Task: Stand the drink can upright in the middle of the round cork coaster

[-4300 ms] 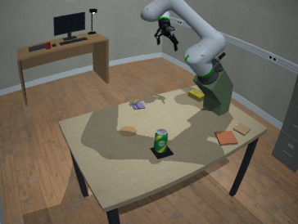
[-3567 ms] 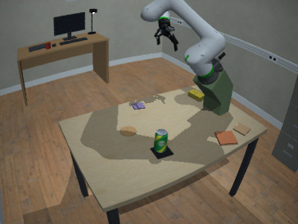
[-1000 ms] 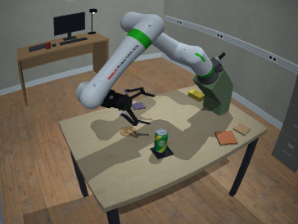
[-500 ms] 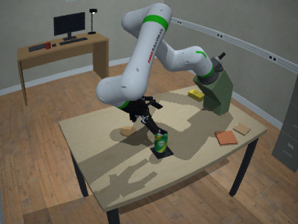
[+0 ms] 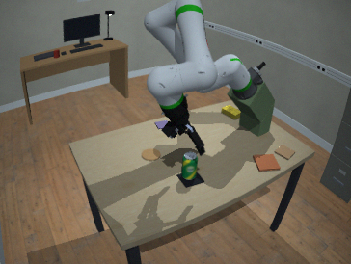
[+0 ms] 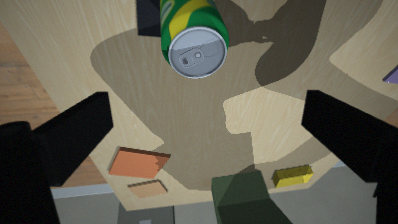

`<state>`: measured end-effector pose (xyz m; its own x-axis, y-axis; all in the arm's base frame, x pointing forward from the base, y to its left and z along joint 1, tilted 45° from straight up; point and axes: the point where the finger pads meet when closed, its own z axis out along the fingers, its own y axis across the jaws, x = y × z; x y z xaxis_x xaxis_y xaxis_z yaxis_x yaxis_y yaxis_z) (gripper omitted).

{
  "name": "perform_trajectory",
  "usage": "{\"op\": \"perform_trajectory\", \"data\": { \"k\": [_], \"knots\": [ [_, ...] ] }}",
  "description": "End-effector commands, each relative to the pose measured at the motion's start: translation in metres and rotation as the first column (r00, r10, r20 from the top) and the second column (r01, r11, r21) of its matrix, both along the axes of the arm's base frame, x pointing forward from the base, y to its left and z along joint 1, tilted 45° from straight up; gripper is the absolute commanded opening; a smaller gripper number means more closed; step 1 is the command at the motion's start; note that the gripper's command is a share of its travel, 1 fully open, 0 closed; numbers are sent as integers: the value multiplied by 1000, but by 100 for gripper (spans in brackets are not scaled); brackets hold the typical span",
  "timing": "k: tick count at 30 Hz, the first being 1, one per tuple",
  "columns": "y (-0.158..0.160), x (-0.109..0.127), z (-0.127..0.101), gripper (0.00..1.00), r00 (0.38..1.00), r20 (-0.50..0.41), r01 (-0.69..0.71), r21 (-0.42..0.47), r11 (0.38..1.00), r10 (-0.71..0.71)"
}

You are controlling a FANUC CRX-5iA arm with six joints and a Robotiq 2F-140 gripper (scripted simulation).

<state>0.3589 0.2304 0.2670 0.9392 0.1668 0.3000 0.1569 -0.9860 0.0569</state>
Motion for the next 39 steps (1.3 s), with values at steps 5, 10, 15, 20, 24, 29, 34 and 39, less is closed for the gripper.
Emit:
{"op": "perform_trajectory", "data": {
  "k": [5,10,15,20,24,29,34,39],
  "knots": [
    [-3,-1,0,100,901,307,-298,-78,951,307],
    [-3,-1,0,100,801,429,-400,-136,907,417],
    [-3,-1,0,100,784,448,-411,-145,900,430],
    [-3,-1,0,100,784,448,-411,-145,900,430],
    [-3,-1,0,100,784,448,-411,-145,900,430],
    [2,13,-13,100,783,450,-411,-146,900,430],
    [12,46,-47,100,783,451,-410,-146,900,429],
    [16,66,-69,100,784,448,-412,-144,900,430]
  ]
}}
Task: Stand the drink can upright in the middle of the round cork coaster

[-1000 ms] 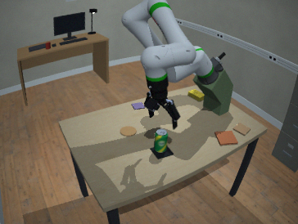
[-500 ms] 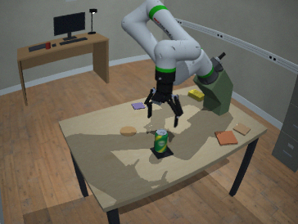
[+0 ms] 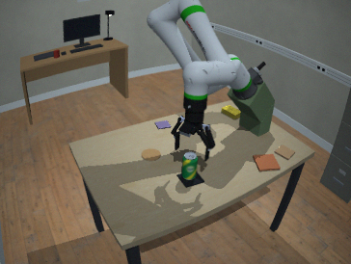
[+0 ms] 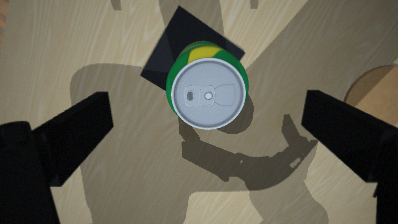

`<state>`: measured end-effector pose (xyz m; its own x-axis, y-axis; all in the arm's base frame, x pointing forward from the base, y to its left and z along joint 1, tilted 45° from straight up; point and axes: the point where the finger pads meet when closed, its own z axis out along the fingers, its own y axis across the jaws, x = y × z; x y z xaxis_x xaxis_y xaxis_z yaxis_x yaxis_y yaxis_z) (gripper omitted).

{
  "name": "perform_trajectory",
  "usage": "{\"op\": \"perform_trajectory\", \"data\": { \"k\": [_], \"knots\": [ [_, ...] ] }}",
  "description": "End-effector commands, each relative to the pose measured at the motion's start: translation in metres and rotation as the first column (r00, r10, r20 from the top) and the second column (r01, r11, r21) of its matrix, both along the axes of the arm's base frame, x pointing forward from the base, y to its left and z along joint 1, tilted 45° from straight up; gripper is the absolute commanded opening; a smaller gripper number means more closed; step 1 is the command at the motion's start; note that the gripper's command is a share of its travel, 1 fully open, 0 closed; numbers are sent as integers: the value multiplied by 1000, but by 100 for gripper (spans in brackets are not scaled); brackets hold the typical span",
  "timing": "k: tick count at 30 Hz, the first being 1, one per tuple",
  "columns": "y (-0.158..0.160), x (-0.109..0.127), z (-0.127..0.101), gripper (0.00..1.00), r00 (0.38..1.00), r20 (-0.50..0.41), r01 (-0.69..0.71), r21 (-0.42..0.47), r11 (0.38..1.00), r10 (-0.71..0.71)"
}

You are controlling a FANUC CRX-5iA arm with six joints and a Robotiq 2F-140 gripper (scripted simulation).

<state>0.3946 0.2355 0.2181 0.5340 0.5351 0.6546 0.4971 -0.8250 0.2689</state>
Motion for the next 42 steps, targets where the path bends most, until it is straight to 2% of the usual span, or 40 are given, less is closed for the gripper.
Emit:
{"op": "perform_trajectory", "data": {
  "k": [1,13,14,42],
  "knots": [
    [11,30,-20,100,1000,3,-7,9,1000,7],
    [11,31,-21,100,1000,3,-8,9,1000,7],
    [11,31,-21,10,1000,3,-8,9,1000,7],
    [11,31,-21,10,1000,3,-8,9,1000,7]
  ]
}}
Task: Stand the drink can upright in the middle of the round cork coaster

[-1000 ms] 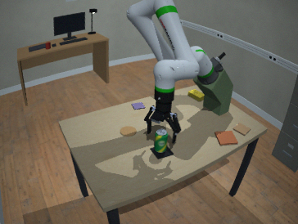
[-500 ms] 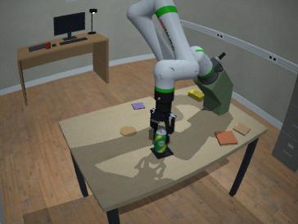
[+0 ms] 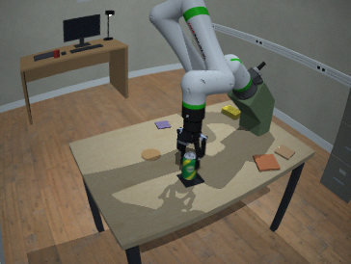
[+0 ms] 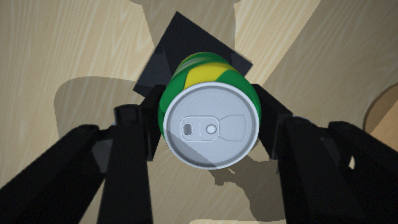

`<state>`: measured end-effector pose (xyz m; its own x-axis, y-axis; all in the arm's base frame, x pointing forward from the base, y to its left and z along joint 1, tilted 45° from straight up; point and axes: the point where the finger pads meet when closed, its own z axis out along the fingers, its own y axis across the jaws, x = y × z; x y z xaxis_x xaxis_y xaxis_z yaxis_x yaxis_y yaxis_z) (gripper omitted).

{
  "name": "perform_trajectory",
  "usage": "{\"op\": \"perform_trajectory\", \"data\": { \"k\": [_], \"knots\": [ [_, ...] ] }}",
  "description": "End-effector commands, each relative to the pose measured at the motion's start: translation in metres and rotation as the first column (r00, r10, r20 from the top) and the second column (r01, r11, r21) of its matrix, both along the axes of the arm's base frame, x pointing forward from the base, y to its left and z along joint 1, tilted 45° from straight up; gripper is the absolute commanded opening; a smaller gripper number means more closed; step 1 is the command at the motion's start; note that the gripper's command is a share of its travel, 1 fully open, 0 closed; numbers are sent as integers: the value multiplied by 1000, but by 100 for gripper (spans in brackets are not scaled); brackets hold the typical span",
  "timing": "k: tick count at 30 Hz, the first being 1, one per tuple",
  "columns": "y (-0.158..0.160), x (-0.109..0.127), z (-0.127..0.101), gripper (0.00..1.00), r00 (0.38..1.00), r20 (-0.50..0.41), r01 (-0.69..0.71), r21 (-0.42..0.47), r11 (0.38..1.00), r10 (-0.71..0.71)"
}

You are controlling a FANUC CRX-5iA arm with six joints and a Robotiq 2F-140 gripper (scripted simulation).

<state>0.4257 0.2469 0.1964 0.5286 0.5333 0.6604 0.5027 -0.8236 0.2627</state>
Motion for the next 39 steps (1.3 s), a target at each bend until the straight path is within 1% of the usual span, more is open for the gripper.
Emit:
{"op": "perform_trajectory", "data": {
  "k": [1,11,13,18,26,28,34,39],
  "knots": [
    [0,0,0,10,1000,1,0,0,1000,0],
    [0,-1,2,10,1000,1,0,0,1000,0],
    [-1,-3,5,10,1000,3,1,0,1000,-1],
    [-4,-17,20,10,1000,6,2,1,1000,-2],
    [-13,-49,53,10,1000,4,1,1,1000,-1],
    [-13,-49,53,10,1000,4,1,1,1000,-1],
    [-18,-65,68,10,1000,2,1,1,1000,-1],
    [-19,-67,70,10,1000,1,0,1,1000,0]
  ]
}}
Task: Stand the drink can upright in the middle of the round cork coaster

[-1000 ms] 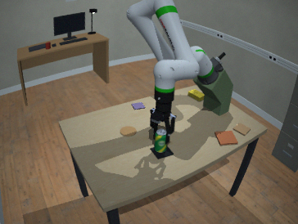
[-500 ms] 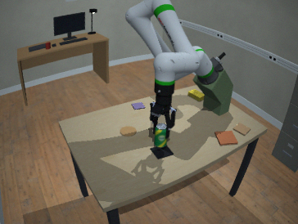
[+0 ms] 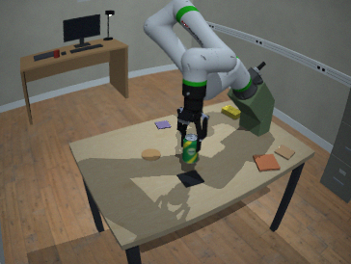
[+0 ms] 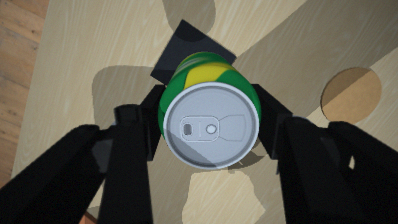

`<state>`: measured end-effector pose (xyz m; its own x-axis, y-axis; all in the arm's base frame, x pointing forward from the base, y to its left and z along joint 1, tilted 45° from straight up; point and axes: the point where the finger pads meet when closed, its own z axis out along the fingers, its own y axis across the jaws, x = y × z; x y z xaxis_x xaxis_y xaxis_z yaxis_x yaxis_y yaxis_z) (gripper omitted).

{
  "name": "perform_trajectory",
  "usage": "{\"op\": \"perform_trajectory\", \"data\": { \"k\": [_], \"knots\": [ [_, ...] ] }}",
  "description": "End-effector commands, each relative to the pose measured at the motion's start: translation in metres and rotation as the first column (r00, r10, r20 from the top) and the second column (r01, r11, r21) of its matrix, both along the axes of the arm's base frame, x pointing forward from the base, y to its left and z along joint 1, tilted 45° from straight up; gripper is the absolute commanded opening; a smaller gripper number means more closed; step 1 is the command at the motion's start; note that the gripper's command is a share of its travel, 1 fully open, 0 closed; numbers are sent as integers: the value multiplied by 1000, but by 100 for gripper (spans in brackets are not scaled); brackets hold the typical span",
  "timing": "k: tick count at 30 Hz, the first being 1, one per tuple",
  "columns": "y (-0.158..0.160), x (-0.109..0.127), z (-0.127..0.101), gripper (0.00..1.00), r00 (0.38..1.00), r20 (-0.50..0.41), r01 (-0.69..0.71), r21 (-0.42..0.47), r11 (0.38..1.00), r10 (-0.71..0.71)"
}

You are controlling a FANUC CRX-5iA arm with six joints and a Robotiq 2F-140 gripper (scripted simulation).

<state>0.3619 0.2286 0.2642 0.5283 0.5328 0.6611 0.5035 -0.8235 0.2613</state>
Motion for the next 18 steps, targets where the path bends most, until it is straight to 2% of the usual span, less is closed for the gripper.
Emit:
{"op": "perform_trajectory", "data": {
  "k": [1,18],
  "knots": [
    [-1,-3,3,10,1000,2,1,-1,1000,-1],
    [-13,3,-1,10,1000,-20,5,-16,1000,-5]
  ]
}}
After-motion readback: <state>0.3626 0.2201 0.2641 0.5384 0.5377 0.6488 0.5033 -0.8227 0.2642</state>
